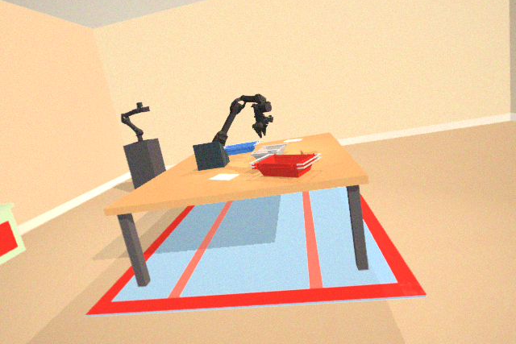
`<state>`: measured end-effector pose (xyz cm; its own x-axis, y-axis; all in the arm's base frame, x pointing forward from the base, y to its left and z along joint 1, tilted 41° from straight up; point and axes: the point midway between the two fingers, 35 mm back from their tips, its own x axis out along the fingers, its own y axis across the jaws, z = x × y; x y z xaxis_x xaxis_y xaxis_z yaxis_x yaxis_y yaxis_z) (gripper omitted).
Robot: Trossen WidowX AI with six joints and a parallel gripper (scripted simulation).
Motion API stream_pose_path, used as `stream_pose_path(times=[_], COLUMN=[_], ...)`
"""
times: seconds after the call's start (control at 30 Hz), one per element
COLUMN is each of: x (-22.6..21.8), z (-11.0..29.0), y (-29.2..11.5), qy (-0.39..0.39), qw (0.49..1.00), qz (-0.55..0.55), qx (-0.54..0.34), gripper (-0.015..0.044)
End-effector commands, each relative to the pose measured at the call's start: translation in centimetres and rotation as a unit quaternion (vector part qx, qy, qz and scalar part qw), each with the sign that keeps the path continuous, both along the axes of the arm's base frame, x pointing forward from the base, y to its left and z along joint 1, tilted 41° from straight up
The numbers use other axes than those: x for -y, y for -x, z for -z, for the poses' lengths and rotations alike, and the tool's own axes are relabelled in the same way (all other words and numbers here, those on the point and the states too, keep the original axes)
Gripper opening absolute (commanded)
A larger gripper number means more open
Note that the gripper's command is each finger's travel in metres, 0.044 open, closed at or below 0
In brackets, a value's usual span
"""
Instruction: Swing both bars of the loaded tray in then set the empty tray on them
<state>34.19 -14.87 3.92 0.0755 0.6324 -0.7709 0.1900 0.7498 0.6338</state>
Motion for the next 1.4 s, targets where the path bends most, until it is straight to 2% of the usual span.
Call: stream_pose_path(times=[0.0,0.2,0.4,0.47,0.6,0.73,0.9,1.07,1.13,1.37], x=[-3.4,-9.2,-17.1,-19.7,-24.4,-27.8,-30.5,-31.5,-31.5,-31.7], z=[-1.8,-5.6,-10.0,-11.4,-13.7,-15.3,-16.6,-17.1,-17.1,-16.9], y=[-0.4,-0.1,2.5,3.9,7.8,12.4,18.4,24.2,24.9,24.8], qy=[0.019,0.059,0.1,0.106,0.116,0.114,0.096,0.076,0.073,0.073], qw=[0.995,0.958,0.839,0.779,0.635,0.462,0.207,-0.056,-0.09,-0.09], qz=[-0.08,-0.233,-0.442,-0.51,-0.628,-0.714,-0.772,-0.762,-0.756,-0.756], qx=[0.05,0.158,0.301,0.35,0.436,0.513,0.593,0.641,0.645,0.645], gripper=[0.044,0.044,0.044,0.044,0.044,0.044,0.044,0.044,0.044,0.044])
